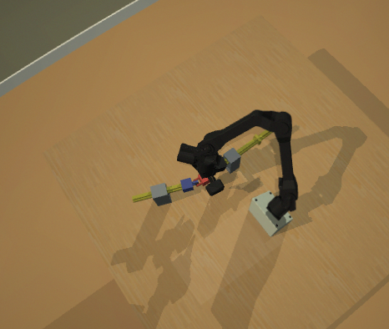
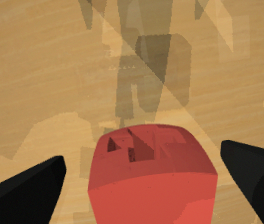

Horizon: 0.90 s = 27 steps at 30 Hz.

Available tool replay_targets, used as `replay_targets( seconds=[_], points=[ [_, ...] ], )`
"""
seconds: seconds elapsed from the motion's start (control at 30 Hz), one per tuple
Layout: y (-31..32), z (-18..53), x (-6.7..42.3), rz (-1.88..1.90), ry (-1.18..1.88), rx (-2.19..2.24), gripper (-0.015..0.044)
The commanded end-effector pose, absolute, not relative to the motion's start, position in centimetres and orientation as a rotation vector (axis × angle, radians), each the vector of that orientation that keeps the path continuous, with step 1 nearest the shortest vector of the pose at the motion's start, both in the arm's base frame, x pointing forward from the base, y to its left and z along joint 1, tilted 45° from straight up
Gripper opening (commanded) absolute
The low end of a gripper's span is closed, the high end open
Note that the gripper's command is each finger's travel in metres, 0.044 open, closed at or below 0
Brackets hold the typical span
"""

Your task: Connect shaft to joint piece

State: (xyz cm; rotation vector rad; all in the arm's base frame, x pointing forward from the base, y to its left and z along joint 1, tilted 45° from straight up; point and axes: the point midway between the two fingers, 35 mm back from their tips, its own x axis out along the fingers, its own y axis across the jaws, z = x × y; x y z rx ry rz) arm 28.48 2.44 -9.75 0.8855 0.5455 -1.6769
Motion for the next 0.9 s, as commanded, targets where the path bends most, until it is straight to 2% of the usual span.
replay_targets(
  seconds=[0.0, 0.43, 0.87],
  points=[
    [2.8, -9.1, 28.5, -1.608, 0.641, 0.987, 0.0440],
    [3.0, -8.9, 28.6, -1.597, 0.648, 0.998, 0.0440],
    [5.7, -7.1, 29.6, -1.417, 0.923, 0.650, 0.0440]
  ],
)
